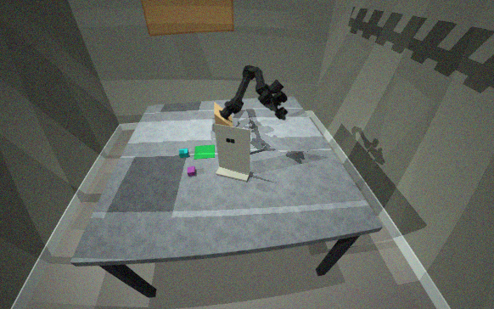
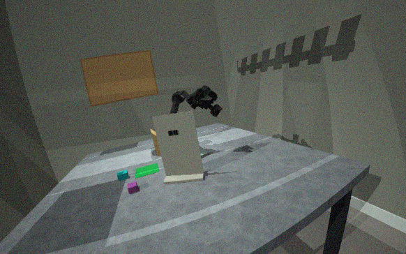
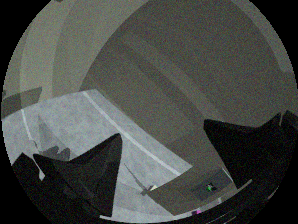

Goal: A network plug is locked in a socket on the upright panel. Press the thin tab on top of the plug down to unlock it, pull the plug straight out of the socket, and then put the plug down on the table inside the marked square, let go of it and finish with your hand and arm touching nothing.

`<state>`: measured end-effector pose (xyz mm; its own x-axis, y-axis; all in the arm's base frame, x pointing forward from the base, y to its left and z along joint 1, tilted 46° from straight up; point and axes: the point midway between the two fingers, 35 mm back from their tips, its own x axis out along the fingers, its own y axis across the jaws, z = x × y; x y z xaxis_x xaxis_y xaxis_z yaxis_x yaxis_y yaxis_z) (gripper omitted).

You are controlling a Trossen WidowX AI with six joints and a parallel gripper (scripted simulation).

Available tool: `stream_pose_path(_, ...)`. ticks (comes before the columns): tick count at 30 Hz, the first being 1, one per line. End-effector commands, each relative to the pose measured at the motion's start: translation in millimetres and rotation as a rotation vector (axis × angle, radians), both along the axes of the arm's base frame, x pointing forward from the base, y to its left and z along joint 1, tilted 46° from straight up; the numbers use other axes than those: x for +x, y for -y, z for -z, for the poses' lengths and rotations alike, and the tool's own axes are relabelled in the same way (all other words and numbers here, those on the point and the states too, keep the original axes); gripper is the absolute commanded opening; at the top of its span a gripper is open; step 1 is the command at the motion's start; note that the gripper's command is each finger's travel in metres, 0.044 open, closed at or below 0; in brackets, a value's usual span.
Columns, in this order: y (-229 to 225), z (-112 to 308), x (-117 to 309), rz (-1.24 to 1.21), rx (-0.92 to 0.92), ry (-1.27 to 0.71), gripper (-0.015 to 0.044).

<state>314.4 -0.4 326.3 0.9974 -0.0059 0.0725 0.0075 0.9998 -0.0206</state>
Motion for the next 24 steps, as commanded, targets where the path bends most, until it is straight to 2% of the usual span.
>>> stream_pose_path(1, 0, 0, 0, 0.0, 0.006, 0.0, 0.0374)
stream_pose_path(9, 7, 20, -1, 0.017, 0.263, -0.013, 0.0164)
stream_pose_path(24, 20, 61, -7, 0.06, 0.787, -0.011, 0.0156)
